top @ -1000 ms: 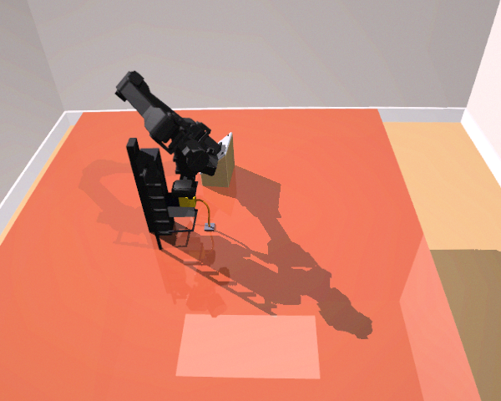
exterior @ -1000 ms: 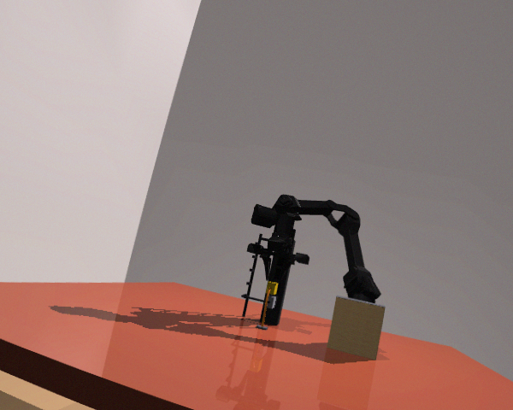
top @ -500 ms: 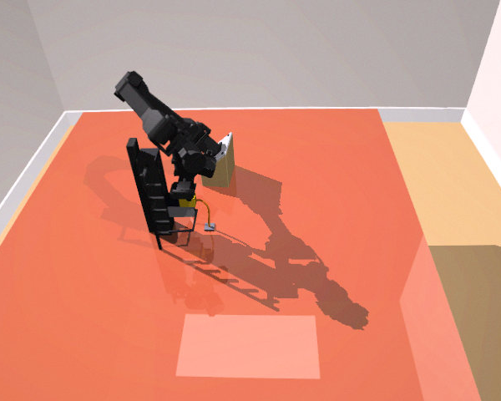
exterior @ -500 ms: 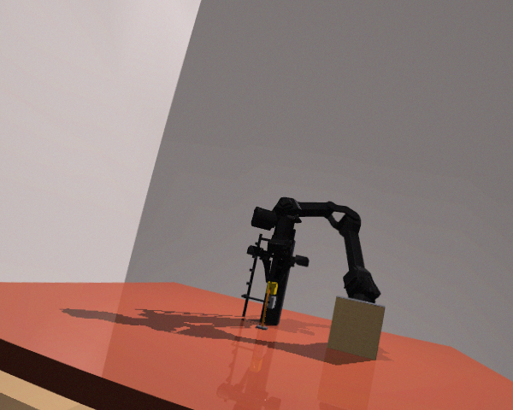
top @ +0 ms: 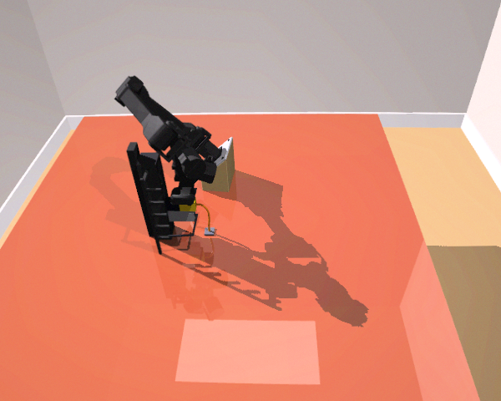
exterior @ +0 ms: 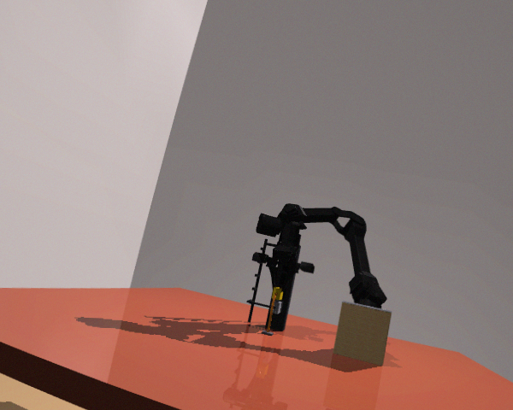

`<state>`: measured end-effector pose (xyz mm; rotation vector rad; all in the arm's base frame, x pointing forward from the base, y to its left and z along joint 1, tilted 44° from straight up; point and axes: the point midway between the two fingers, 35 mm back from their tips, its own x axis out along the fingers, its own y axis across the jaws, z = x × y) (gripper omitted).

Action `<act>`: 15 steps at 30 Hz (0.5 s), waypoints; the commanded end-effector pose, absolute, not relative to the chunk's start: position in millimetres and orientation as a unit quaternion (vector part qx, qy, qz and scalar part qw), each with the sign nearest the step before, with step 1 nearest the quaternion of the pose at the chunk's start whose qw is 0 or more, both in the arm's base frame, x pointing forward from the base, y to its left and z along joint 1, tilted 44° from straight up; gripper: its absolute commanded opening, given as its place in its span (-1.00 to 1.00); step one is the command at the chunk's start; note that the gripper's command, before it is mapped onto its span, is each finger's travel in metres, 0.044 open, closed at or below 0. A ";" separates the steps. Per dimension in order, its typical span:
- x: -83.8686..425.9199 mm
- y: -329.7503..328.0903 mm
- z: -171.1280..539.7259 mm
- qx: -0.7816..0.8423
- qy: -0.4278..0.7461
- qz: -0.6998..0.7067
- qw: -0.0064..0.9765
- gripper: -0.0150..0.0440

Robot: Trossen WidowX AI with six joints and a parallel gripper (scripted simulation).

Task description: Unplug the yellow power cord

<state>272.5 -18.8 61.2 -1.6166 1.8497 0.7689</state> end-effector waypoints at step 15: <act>274.5 -8.6 52.3 -0.603 0.690 0.288 0.280 -0.49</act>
